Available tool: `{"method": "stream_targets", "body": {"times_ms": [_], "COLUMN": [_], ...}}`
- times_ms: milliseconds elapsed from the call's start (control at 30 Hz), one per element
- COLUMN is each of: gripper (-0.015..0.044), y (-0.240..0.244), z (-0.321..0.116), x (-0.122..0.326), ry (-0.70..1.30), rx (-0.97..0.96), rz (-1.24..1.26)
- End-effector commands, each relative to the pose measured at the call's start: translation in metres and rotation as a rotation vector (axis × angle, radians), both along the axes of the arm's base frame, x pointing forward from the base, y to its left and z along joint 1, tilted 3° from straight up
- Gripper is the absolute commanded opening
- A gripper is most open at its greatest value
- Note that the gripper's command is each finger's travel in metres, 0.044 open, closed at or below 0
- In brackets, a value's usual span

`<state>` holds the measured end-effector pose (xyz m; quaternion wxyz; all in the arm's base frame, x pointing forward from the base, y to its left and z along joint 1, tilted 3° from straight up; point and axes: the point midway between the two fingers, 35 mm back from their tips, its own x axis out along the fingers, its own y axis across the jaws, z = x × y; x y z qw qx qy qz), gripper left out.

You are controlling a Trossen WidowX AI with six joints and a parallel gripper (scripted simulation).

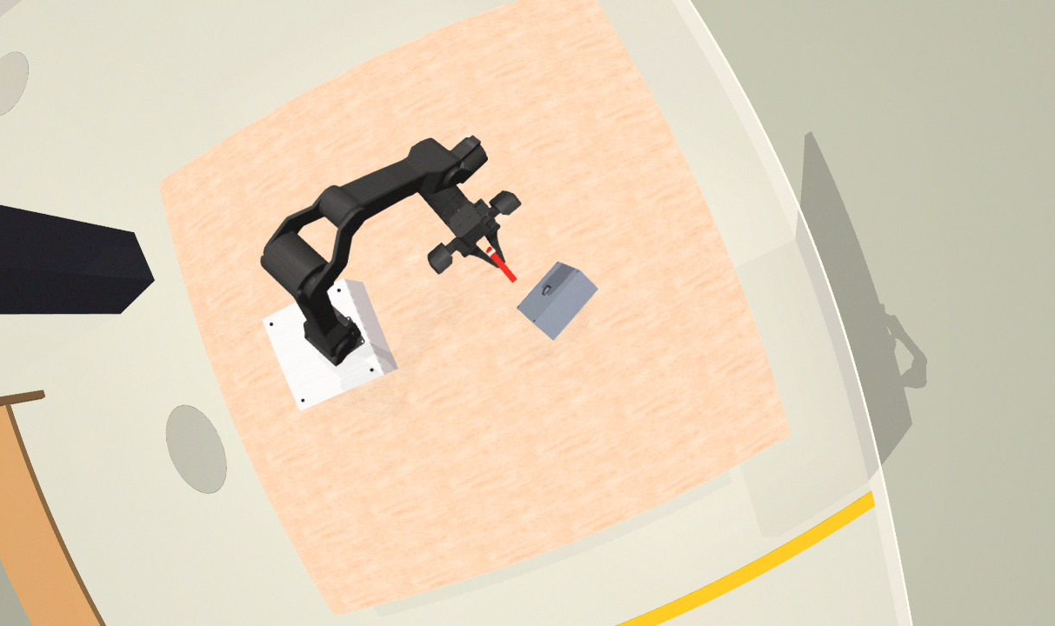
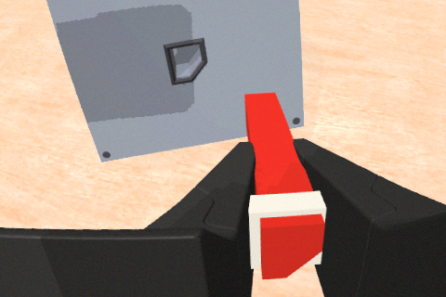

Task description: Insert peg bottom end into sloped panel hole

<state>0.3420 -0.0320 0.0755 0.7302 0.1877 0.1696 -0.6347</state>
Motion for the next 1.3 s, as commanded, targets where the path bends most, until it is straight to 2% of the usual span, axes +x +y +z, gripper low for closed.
{"method": "stream_targets", "body": {"times_ms": [0,300,1267], "gripper": [0.0000,0.0000,0.0000], "y": [0.005,0.017,-0.003], "z": [0.001,0.003,-0.008], "x": [0.002,0.006,0.019], "ry": [-0.003,-0.008,-0.013], "rx": [-0.028,-0.074,-0.097], "rz": [0.022,0.073,0.112]}}
